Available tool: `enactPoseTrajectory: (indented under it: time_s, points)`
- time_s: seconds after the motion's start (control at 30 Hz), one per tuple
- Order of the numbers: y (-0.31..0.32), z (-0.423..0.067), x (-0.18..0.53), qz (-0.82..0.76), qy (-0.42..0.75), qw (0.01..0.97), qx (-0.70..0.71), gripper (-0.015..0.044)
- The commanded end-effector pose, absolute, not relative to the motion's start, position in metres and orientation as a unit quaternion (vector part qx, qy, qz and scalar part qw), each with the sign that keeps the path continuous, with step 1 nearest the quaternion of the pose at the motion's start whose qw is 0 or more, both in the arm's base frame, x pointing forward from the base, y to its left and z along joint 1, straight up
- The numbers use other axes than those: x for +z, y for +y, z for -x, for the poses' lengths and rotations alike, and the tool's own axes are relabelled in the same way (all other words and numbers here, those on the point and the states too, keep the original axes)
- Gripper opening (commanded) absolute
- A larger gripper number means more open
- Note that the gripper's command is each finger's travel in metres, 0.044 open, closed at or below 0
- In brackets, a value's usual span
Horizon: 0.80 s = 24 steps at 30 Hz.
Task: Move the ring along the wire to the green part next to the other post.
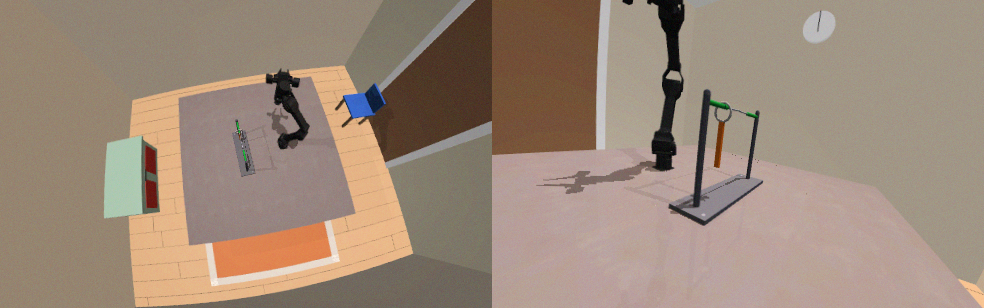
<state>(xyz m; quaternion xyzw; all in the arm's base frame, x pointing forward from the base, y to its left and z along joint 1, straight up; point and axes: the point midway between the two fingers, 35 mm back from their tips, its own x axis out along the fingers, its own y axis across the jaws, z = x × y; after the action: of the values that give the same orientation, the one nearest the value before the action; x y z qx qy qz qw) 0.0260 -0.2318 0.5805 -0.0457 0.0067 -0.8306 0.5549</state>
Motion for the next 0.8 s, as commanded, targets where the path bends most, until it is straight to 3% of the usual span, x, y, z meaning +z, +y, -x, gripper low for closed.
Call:
enactPoseTrajectory:
  time_s: [0.0, 0.77]
  points:
    - [-0.239, -0.049, 0.561, 0.047, 0.011, 0.598, -0.8, 0.016]
    - [-0.212, -0.149, 0.419, 0.036, 0.049, 0.8, -0.597, 0.016]
